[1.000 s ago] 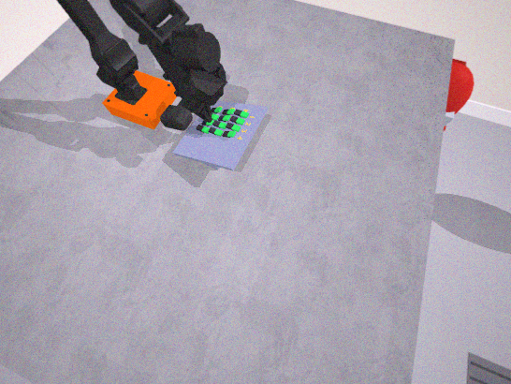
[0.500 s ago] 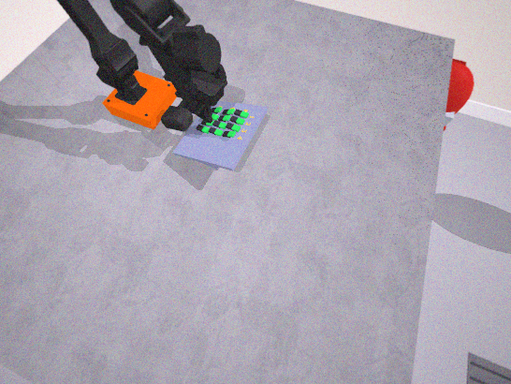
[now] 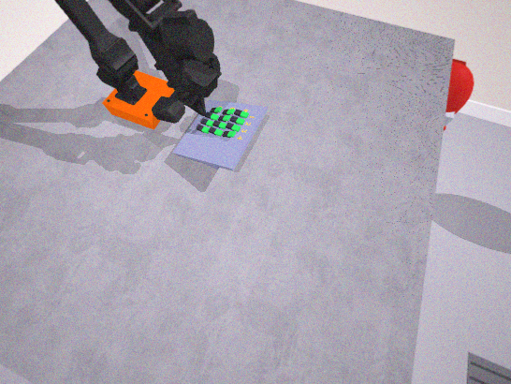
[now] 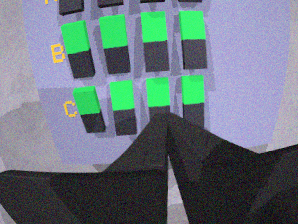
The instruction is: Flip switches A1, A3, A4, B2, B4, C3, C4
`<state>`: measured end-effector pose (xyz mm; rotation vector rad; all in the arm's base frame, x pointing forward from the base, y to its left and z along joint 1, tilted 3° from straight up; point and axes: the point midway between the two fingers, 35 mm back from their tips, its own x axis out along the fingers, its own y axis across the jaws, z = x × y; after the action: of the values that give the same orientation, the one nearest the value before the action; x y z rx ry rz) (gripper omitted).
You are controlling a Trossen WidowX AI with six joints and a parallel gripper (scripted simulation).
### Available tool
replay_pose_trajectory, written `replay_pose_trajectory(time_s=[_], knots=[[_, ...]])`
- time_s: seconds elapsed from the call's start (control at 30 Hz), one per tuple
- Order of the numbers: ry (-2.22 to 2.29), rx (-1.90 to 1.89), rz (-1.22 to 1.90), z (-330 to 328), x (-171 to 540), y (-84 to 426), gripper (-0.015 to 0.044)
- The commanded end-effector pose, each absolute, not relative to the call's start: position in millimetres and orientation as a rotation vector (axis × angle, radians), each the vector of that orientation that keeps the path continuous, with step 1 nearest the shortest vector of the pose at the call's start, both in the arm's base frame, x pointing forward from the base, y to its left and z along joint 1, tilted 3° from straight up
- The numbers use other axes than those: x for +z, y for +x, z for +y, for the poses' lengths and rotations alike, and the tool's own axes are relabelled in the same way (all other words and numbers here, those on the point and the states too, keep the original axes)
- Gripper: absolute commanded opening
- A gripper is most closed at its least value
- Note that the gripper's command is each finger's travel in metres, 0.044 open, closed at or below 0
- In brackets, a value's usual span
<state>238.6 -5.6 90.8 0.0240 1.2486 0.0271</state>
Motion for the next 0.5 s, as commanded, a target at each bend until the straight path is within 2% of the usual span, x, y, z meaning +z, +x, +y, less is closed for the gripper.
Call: replay_pose_trajectory(time_s=[0.0,0.47], knots=[[0.02,0.029,1.21,-7,128,228,0.0],[0.017,0.027,1.212,-29,120,211,0.0]])
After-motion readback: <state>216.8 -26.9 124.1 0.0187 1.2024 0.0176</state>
